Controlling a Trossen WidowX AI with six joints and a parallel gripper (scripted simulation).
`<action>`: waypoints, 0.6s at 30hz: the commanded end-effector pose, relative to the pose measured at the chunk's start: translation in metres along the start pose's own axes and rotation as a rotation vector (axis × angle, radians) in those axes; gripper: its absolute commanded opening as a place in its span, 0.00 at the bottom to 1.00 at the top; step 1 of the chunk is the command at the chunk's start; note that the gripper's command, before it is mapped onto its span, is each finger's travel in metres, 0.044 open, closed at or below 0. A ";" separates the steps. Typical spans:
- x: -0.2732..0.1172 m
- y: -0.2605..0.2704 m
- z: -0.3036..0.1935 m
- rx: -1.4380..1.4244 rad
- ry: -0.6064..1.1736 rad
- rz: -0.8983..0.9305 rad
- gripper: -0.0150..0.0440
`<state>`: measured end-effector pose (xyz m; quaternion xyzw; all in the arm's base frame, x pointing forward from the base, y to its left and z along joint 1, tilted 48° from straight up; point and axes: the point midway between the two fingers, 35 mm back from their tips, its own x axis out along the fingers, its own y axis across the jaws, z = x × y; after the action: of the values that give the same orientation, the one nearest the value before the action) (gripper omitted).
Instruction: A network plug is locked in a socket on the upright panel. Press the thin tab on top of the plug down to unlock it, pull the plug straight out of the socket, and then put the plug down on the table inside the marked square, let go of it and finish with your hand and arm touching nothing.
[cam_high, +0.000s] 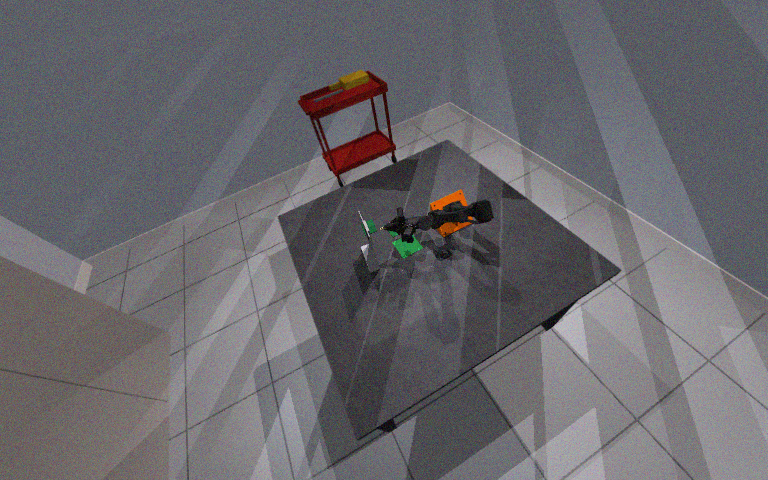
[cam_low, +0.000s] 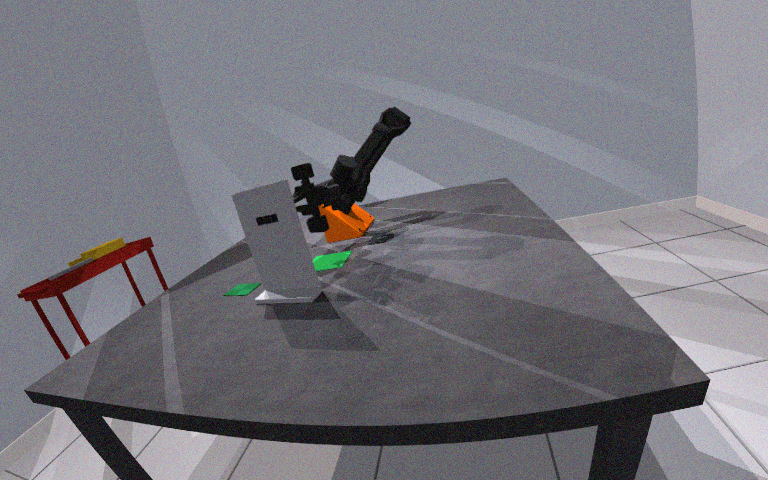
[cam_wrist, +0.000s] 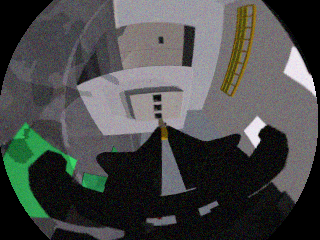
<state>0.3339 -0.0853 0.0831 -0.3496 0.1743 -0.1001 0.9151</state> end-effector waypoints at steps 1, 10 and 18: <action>-0.001 -0.009 0.000 -0.004 -0.005 -0.002 0.25; -0.007 -0.029 -0.004 -0.004 -0.002 -0.001 0.25; -0.014 -0.047 -0.007 -0.005 -0.001 -0.001 0.25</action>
<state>0.3182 -0.1158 0.1091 -0.3497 0.1750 -0.1016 0.9147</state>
